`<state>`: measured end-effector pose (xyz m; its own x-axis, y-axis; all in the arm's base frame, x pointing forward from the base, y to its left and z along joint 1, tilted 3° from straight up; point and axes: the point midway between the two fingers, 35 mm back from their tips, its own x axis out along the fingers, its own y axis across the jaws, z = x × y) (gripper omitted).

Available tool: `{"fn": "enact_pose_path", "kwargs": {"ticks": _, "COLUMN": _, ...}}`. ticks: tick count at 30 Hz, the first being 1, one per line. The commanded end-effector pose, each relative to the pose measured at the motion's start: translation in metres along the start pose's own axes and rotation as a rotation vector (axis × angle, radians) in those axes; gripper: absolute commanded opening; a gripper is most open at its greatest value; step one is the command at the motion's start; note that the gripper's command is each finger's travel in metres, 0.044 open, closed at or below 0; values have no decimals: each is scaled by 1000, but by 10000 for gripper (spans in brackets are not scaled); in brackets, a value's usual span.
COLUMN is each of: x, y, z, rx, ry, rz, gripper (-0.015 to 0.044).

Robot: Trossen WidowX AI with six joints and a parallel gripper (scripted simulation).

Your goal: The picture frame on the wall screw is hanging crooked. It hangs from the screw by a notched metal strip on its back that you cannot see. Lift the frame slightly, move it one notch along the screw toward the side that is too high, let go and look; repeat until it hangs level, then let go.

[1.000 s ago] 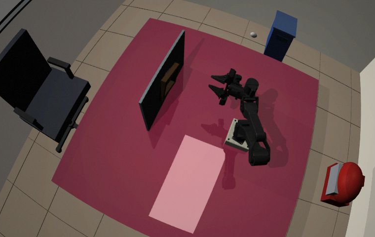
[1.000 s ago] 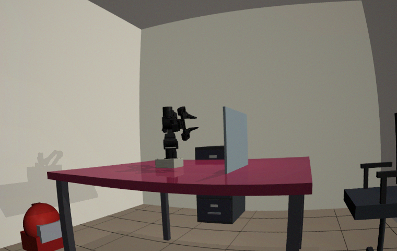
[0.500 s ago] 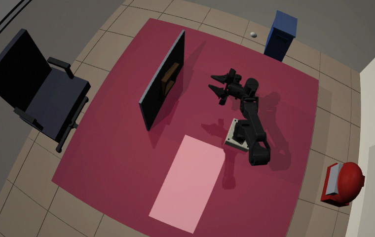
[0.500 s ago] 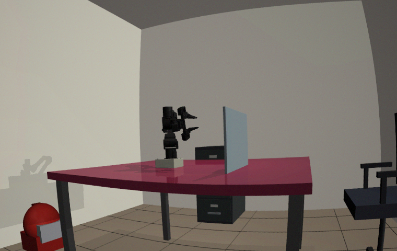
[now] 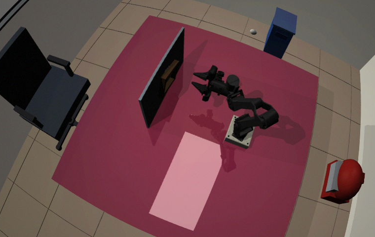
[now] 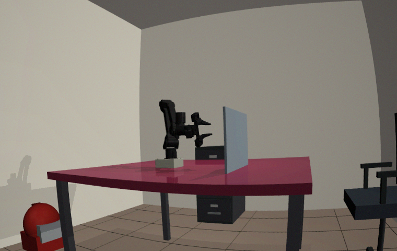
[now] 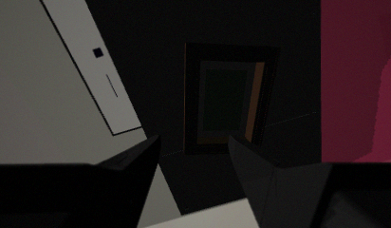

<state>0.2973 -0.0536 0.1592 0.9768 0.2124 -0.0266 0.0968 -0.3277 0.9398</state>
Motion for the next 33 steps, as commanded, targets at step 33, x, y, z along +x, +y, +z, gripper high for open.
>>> {"fn": "enact_pose_path", "kwargs": {"ticks": 33, "x": 82, "y": 0, "z": -1, "rx": 3, "ry": -3, "rz": 15, "gripper": 260}}
